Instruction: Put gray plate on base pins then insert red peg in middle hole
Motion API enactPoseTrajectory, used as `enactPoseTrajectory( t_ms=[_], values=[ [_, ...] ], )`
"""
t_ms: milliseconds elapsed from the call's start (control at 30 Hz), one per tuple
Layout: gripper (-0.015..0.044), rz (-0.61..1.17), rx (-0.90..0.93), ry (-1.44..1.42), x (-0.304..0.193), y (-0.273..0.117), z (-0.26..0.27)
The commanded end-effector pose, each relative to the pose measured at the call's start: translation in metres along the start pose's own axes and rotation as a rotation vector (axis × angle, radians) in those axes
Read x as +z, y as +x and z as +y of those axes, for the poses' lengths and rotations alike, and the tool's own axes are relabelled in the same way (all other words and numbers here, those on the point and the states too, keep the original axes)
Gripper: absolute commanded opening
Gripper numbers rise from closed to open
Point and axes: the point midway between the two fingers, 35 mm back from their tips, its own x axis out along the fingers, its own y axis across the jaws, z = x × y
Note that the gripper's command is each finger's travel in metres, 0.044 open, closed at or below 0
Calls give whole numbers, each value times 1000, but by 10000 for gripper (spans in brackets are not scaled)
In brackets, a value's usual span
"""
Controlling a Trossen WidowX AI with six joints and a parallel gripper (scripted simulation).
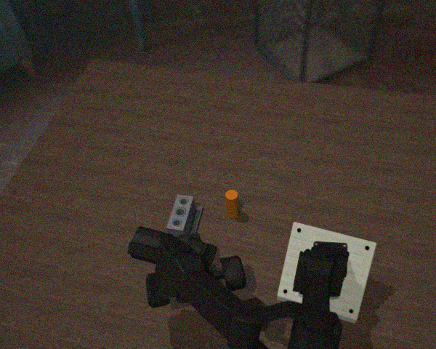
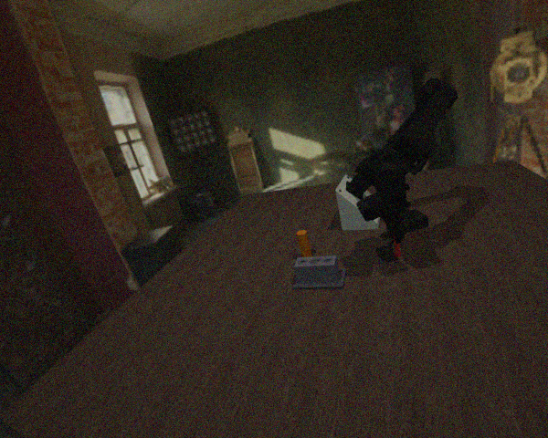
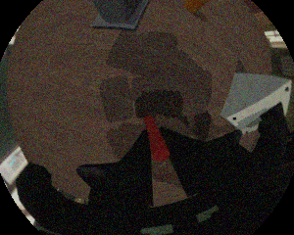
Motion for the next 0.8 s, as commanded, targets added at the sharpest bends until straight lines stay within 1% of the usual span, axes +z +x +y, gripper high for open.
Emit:
enactPoseTrajectory(
  t_ms=[0,133,333,767],
  values=[
    [26,3,1,5,-1,0,0],
    [0,3,1,5,-1,0,0],
    [0,0,0,5,1,-7,1],
    [0,-10,-5,6,7,-46,4]
  ],
)
